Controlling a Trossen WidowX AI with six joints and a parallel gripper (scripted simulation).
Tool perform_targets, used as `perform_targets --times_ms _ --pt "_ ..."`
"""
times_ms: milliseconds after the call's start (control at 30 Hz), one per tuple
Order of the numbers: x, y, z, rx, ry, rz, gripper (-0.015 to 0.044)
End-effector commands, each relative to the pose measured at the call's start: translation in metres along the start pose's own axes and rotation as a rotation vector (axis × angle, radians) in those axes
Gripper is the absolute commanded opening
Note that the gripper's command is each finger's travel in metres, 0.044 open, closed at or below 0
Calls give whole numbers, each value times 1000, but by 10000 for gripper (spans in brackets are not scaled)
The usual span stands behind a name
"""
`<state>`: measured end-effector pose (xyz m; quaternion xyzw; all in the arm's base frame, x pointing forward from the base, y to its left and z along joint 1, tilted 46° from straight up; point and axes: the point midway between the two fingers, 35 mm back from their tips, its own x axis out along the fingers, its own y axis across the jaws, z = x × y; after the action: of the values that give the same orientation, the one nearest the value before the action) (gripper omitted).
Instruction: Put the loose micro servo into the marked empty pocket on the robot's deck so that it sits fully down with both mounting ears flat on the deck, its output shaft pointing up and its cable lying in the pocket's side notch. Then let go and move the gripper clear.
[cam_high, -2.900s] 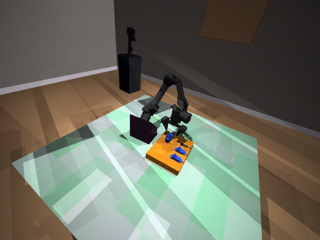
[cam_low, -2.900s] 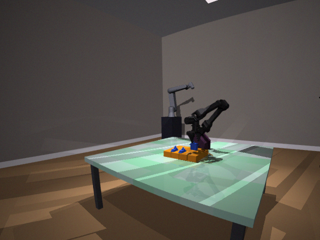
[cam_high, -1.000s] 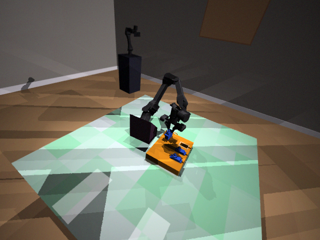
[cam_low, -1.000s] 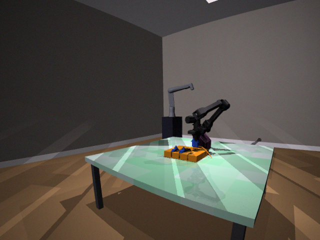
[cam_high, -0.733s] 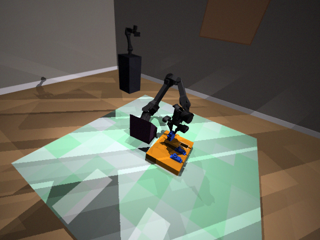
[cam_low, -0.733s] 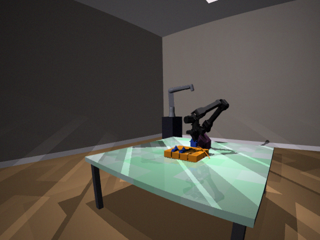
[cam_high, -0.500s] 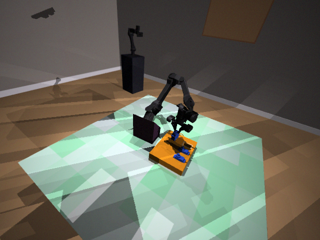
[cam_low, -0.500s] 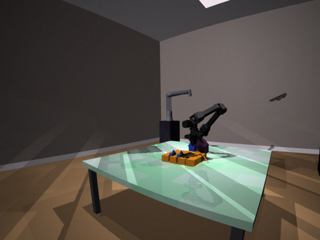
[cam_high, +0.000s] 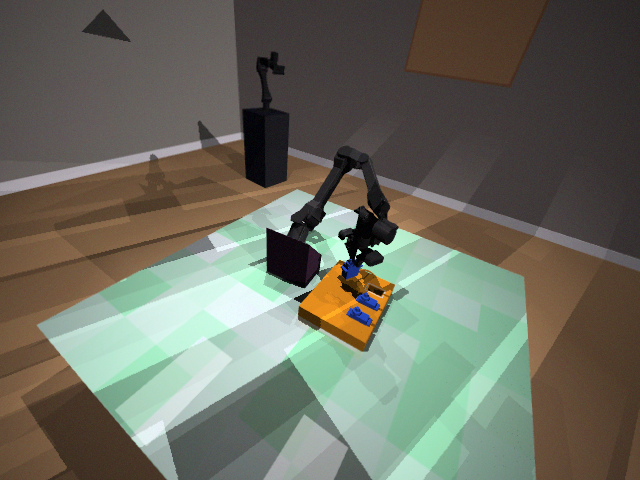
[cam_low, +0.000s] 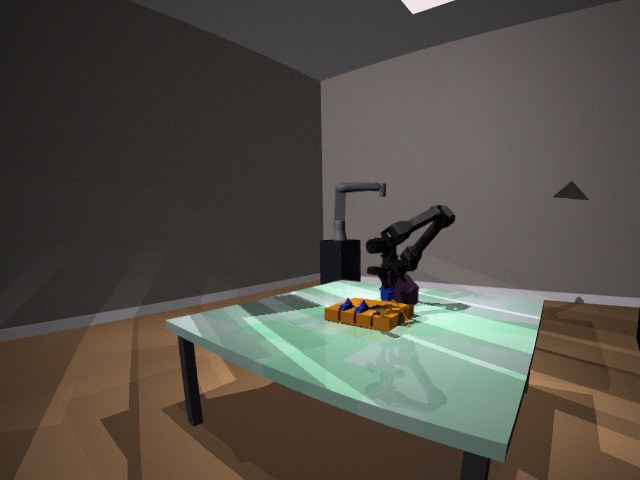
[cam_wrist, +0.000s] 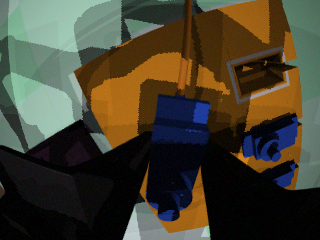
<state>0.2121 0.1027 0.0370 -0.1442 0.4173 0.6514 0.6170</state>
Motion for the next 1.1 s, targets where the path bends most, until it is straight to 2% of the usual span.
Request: perform_targets --times_ms 0,867,1067 --pt "-1 -1 2 138 -4 -2 0" --pt "-1 -1 2 1026 -5 0 0" --pt "-1 -1 2 1076 -5 0 0"
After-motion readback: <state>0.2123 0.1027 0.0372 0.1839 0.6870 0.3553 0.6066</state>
